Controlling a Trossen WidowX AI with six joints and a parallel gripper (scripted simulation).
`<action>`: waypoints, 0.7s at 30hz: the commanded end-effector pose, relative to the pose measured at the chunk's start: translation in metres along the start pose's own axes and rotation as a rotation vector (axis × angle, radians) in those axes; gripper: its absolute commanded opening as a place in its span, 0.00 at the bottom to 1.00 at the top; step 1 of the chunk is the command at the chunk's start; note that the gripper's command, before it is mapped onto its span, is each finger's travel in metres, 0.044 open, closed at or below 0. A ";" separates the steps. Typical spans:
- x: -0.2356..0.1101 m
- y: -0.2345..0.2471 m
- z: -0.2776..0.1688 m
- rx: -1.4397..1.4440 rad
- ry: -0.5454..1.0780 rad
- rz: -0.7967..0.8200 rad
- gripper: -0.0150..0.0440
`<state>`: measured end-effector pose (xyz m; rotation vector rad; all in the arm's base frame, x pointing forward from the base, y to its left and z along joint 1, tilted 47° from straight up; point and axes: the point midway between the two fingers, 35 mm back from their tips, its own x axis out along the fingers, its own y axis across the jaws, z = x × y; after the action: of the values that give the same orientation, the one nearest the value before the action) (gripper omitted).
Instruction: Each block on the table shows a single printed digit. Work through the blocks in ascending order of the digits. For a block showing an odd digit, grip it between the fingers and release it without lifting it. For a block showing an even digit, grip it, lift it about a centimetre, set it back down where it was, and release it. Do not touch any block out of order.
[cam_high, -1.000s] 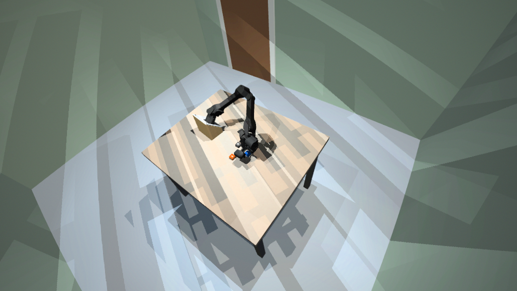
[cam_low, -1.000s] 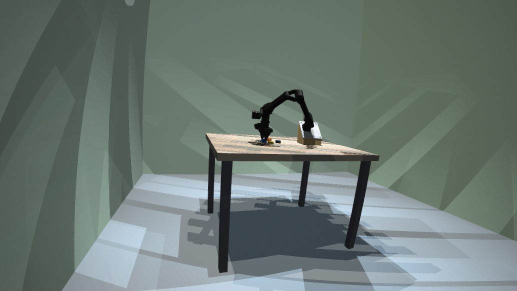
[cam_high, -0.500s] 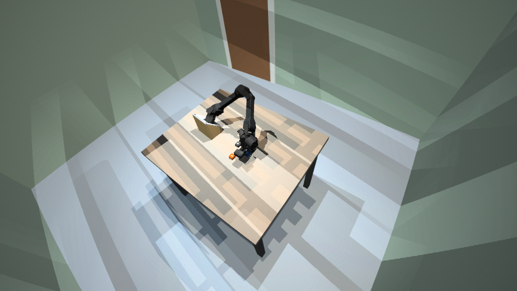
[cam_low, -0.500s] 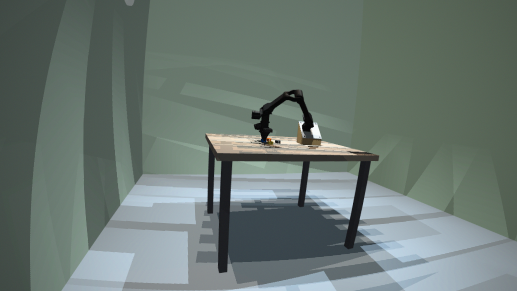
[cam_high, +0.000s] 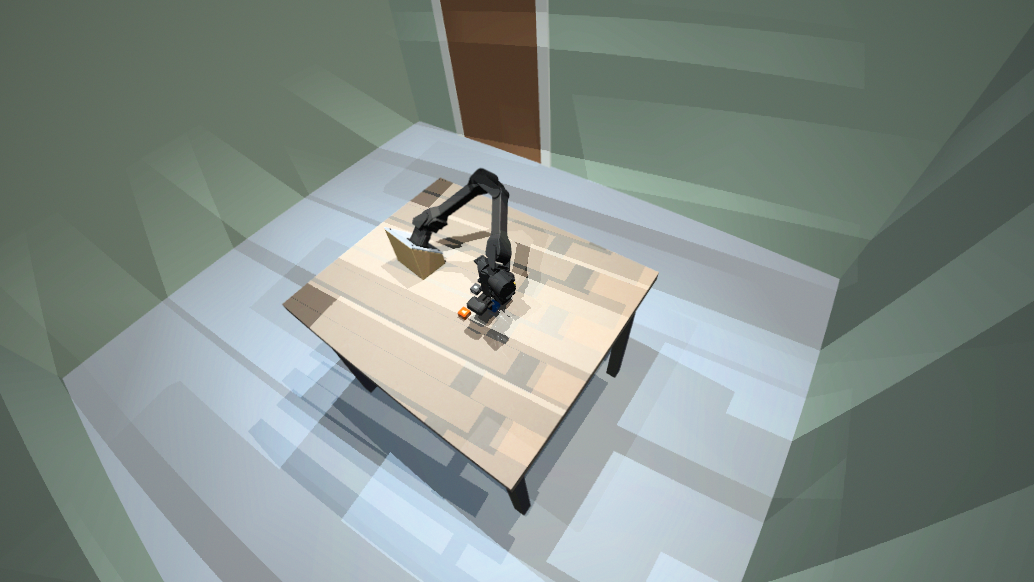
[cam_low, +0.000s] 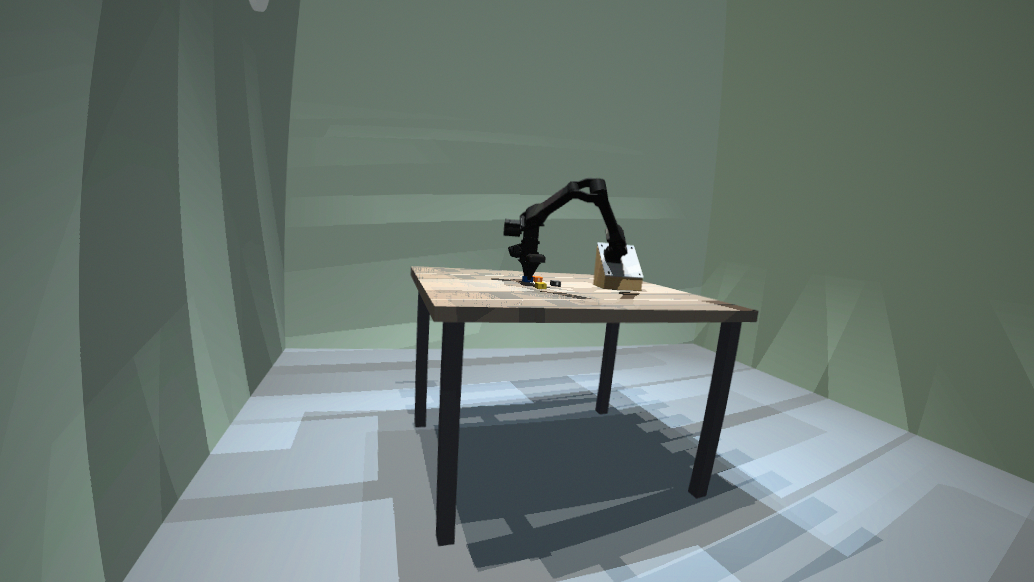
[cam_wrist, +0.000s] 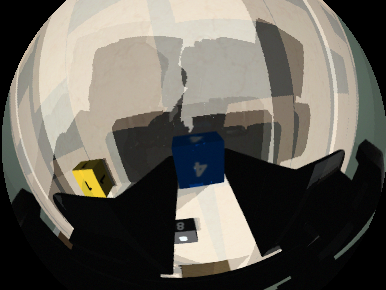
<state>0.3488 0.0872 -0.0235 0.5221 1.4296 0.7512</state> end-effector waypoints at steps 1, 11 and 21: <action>-0.007 0.001 0.002 -0.007 -0.004 0.001 0.46; -0.007 0.001 0.002 -0.007 -0.004 0.001 0.46; 0.001 0.001 0.002 -0.007 -0.004 0.001 0.46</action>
<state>0.3513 0.0849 -0.0204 0.5146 1.4193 0.7556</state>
